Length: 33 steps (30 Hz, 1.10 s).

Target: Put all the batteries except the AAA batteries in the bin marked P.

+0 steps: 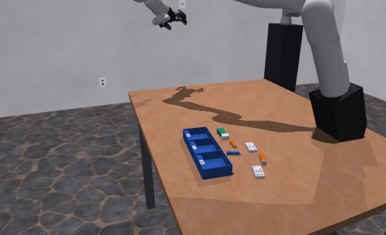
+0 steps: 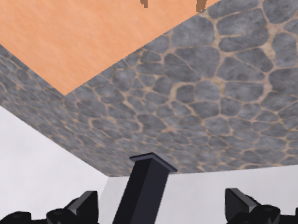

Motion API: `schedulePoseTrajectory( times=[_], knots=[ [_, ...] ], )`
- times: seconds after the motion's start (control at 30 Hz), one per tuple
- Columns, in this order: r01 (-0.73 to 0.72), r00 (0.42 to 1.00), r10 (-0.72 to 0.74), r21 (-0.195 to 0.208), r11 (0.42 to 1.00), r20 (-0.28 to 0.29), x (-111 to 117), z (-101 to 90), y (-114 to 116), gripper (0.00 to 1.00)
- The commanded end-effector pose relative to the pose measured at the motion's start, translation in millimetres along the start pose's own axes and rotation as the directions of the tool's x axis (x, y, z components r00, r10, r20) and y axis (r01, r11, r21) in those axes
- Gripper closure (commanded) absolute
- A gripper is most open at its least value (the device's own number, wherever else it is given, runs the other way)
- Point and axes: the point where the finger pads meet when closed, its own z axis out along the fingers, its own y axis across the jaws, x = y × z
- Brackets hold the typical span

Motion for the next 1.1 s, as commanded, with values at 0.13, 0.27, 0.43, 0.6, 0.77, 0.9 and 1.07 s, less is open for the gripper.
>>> schedulePoseTrajectory(
  times=[0.13, 0.27, 0.43, 0.6, 0.77, 0.9, 1.07],
  knots=[
    [-0.002, 1.0, 0.002, -0.001, 1.0, 0.001, -2, -1.0, 0, 0.0],
    [-0.002, 1.0, 0.002, -0.001, 1.0, 0.001, -2, -1.0, 0, 0.0],
    [-0.002, 1.0, 0.002, -0.001, 1.0, 0.001, -2, -1.0, 0, 0.0],
    [-0.002, 1.0, 0.002, -0.001, 1.0, 0.001, 11, 8.0, 5, 0.91],
    [-0.002, 1.0, 0.002, -0.001, 1.0, 0.001, 44, 30.6, 17, 0.91],
    [-0.002, 1.0, 0.002, -0.001, 1.0, 0.001, 70, 48.6, 27, 0.91],
    [-0.002, 1.0, 0.002, -0.001, 1.0, 0.001, 87, 60.1, 34, 0.91]
  ],
)
